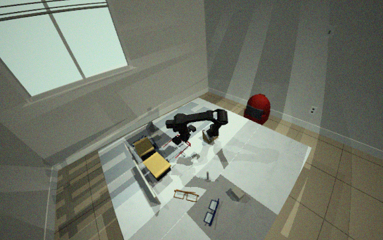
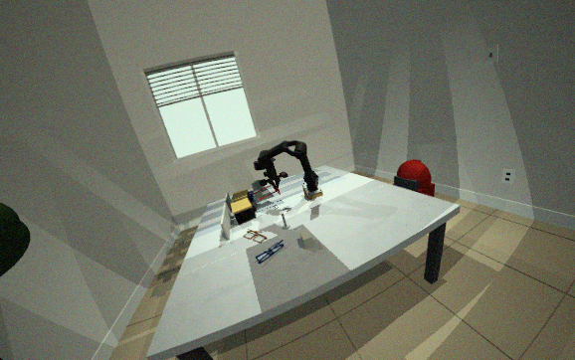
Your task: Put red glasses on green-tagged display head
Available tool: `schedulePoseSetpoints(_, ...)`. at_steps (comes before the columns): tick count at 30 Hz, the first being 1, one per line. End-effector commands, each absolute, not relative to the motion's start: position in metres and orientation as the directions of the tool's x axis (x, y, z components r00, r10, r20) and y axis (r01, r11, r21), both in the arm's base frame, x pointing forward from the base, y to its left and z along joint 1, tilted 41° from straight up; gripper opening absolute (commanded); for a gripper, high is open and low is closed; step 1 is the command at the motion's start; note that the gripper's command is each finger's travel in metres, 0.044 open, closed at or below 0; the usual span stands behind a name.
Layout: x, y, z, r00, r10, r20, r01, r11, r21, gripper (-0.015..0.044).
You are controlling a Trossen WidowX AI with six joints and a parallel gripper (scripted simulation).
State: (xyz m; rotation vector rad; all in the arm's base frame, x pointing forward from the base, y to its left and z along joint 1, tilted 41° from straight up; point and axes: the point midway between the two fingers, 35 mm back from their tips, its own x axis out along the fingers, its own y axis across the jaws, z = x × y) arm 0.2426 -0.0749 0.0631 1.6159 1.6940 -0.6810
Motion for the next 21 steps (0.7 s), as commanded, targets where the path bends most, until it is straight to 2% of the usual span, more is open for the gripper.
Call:
schedulePoseSetpoints(1, 0.246, -0.081, 0.06, 0.039, 0.651, -0.758, 0.989, 0.081, 0.121, 0.0)
schedulePoseSetpoints(14, 0.245, -0.074, 0.051, 0.186, 0.66, -0.728, 0.973, -0.019, 0.231, 0.0)
schedulePoseSetpoints(21, 0.244, -0.069, 0.043, 0.131, 0.658, -0.742, 0.982, 0.019, 0.19, 0.0)
